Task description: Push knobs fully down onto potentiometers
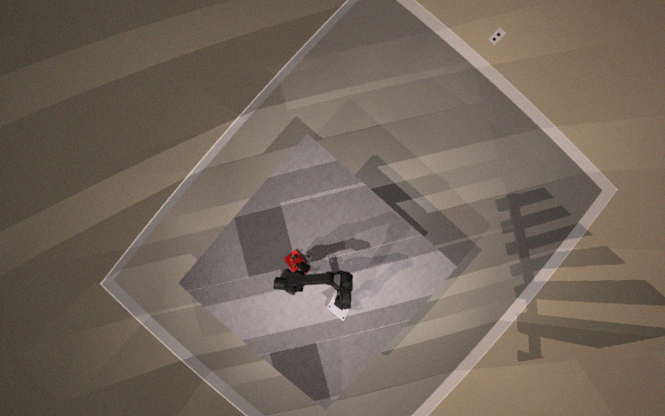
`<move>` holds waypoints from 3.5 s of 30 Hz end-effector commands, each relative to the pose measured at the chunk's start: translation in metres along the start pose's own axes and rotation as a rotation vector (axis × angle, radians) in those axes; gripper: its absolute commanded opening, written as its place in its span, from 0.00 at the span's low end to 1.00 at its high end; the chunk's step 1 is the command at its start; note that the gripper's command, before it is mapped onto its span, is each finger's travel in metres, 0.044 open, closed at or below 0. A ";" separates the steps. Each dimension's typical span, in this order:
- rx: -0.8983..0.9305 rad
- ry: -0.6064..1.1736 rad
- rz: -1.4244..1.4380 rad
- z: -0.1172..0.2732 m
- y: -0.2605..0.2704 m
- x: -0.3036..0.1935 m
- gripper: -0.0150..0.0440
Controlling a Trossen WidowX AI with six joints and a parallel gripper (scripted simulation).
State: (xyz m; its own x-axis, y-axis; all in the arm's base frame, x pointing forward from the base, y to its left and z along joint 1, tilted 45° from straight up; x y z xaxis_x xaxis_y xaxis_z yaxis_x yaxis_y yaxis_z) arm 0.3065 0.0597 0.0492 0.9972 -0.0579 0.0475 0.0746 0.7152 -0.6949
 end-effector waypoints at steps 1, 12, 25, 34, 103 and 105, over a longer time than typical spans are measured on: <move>-0.014 0.016 -0.015 -0.015 -0.002 0.004 0.25; -0.015 0.016 -0.015 -0.023 -0.002 0.004 0.25; -0.015 0.016 -0.015 -0.029 -0.002 0.004 0.25; -0.015 0.016 -0.015 -0.029 -0.002 0.004 0.25; -0.015 0.016 -0.015 -0.037 -0.002 0.003 0.25; -0.015 0.016 -0.015 -0.037 -0.002 0.003 0.25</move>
State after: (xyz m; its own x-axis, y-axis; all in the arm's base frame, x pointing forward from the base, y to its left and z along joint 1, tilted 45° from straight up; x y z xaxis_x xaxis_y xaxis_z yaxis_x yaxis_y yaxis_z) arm 0.3057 0.0444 0.0336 0.9978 -0.0503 0.0442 0.0669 0.7129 -0.6981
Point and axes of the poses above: the point midway between the two fingers, 35 mm back from their tips, its own z axis back along the fingers, its own y axis across the jaws, x = y × z, the point moved 5 cm from there along z, back along the fingers, and after that the axes turned 12 degrees about -z, right-handed, at the moved point
